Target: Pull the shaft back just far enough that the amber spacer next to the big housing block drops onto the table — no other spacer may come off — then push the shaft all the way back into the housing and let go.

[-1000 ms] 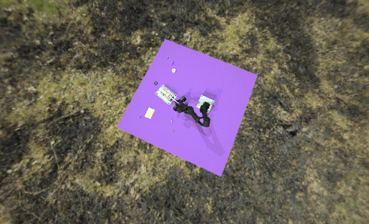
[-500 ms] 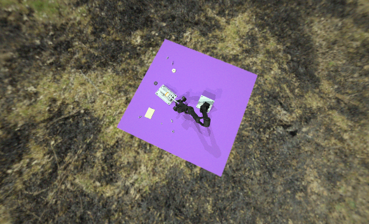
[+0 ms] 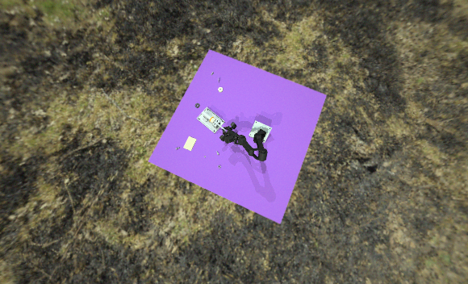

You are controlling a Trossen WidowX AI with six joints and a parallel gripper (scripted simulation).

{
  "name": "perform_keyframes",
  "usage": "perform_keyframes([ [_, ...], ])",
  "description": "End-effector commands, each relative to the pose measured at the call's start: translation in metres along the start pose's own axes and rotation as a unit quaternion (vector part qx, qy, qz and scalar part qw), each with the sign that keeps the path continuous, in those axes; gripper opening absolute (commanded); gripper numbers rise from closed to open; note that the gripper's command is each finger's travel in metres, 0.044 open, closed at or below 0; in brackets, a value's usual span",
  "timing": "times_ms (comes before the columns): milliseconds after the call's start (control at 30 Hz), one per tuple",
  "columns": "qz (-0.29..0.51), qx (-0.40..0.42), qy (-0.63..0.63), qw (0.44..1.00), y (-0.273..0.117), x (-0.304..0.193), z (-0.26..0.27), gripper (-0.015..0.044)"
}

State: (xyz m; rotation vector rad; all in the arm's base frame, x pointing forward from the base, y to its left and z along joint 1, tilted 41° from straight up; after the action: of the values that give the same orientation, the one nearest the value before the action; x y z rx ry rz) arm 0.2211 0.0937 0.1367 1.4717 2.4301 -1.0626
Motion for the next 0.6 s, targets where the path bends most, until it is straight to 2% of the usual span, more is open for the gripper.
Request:
perform_keyframes([
  [0, -0.001, -0.001, 0.001, 1.0, -0.0006, 0.0007, 0.0, 0.0],
  [567, -0.001, -0.001, 0.001, 1.0, -0.0025, 0.0018, 0.0003, 0.0],
])
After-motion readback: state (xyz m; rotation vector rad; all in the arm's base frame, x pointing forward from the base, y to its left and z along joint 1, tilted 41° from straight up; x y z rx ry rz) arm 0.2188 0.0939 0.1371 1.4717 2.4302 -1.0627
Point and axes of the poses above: the point midway between the two fingers, 35 mm back from their tips, its own y axis out along the fingers, its own z axis across the jaws, x = y × z, the point moved 10 cm from there along -y, back along the fingers, and after that the axes turned 12 degrees about y, right-handed, at the moved point
